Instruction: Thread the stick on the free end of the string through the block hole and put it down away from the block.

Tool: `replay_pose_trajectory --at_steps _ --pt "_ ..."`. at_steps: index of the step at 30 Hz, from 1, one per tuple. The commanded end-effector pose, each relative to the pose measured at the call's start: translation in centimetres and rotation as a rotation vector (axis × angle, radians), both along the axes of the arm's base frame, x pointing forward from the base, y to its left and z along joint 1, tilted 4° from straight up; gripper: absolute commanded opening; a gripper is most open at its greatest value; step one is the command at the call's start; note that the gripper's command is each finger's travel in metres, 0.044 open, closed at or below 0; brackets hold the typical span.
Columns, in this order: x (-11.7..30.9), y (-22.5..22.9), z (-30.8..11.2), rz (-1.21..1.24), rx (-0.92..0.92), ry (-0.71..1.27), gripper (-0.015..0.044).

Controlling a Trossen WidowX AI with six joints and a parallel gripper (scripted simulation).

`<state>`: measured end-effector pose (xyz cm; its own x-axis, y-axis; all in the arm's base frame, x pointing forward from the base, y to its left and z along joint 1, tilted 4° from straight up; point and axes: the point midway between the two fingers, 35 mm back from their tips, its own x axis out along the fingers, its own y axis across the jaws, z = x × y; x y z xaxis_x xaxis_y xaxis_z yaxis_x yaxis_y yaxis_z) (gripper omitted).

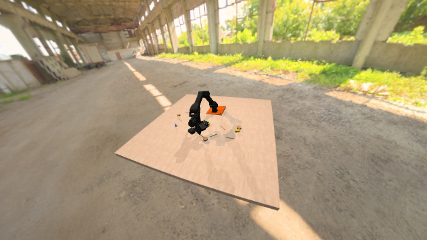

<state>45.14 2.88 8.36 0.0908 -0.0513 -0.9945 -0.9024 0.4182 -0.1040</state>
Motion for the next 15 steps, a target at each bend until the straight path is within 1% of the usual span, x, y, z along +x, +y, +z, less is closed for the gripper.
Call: replay_pose_trajectory --at_steps 1,15 --pt "-0.04 0.12 -0.12 0.108 -0.007 0.005 0.0000" --pt "-0.25 0.40 -0.46 0.531 -0.046 0.026 0.0000"
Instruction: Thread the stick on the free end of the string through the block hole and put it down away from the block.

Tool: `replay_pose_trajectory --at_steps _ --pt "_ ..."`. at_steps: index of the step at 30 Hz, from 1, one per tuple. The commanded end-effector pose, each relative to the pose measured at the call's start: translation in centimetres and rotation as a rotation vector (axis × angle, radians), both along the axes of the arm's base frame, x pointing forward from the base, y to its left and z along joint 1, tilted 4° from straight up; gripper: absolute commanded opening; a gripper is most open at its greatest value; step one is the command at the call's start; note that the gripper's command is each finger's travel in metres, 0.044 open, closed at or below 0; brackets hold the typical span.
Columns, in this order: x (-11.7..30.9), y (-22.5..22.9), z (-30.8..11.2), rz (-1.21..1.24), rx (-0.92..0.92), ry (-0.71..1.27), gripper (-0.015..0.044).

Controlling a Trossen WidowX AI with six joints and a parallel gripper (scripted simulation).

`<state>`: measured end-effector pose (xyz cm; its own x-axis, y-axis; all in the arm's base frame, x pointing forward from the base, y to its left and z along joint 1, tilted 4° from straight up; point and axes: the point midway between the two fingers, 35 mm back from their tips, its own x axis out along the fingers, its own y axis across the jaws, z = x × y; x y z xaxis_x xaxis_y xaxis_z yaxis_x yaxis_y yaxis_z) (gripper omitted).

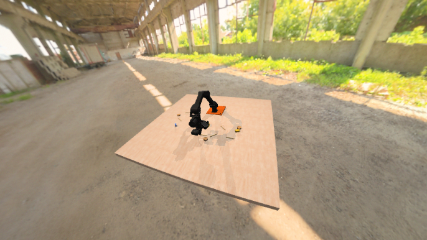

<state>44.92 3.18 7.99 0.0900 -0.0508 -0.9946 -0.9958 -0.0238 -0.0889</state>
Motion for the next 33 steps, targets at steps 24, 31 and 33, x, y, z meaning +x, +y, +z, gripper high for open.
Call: replay_pose_trajectory --at_steps 24,31,33 --pt "-0.40 0.56 -0.68 0.803 -0.071 0.038 0.0000" --pt "-0.52 0.69 -0.85 1.015 -0.090 0.048 0.0000" --pt "-0.55 0.73 -0.90 1.075 -0.096 0.051 0.0000"
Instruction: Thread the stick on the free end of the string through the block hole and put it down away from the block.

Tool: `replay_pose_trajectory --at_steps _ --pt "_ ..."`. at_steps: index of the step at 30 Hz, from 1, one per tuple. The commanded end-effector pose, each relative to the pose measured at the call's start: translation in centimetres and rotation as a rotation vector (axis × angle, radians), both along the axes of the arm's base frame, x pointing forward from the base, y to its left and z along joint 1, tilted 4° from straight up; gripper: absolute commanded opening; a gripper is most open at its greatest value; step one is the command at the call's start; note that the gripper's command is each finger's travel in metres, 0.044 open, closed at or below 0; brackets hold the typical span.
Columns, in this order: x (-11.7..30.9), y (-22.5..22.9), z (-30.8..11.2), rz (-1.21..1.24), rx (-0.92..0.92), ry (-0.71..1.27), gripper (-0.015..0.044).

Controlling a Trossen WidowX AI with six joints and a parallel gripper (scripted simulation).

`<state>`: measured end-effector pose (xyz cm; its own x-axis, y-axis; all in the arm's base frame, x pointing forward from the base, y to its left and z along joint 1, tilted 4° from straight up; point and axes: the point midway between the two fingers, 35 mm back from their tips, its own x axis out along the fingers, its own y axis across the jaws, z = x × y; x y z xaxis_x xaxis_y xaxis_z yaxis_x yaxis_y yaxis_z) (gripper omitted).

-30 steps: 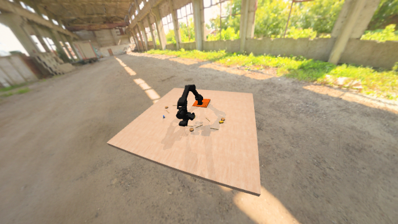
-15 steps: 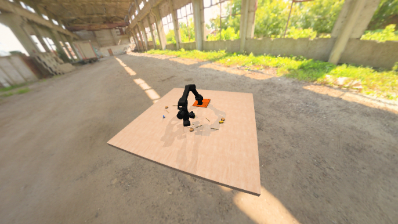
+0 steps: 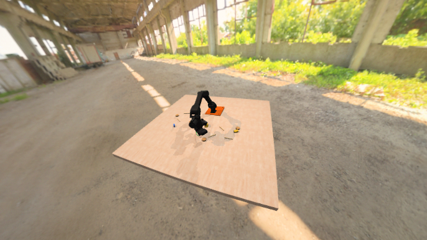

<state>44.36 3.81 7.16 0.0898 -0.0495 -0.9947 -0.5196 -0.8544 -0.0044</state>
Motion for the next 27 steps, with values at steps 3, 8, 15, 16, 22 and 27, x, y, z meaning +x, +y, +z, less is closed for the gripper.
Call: replay_pose_trajectory --at_steps 3,8,15,16,22,27 --pt "0.0 0.2 -0.1 0.169 -0.014 0.005 0.0000" --pt "-0.1 0.2 -0.3 0.320 -0.028 0.012 0.0000" --pt "-0.3 0.3 -0.4 0.443 -0.039 0.017 0.0000" --pt "-0.4 0.3 -0.4 0.445 -0.039 0.017 0.0000" --pt "-1.0 0.3 -0.4 0.461 -0.041 0.018 0.0000" --pt "-1.6 0.3 -0.4 0.474 -0.042 0.019 0.0000"
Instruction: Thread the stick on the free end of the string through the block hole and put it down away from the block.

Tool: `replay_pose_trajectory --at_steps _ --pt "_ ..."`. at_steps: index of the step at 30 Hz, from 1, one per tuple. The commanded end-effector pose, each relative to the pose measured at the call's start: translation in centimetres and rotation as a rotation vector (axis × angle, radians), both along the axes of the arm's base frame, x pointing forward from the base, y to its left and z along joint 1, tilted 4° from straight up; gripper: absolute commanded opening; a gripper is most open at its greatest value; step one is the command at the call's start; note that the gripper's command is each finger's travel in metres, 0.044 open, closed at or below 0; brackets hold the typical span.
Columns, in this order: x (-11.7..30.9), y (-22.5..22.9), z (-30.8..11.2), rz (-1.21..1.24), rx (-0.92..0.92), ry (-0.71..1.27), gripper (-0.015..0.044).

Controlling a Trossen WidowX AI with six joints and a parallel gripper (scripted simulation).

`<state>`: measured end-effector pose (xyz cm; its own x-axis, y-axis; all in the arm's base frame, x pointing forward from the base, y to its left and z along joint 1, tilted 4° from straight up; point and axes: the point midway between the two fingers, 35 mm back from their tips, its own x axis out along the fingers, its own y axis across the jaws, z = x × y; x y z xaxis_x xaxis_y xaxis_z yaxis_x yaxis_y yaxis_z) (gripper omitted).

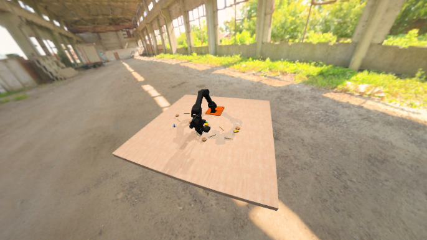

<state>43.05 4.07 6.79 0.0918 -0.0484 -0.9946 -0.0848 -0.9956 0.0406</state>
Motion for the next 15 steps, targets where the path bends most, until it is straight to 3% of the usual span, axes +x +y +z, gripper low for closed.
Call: replay_pose_trajectory --at_steps 1,15 --pt "-0.4 0.0 0.0 0.016 -0.001 -0.001 0.0000" --pt "-2.0 -0.1 -0.1 0.054 -0.004 0.002 0.0000"
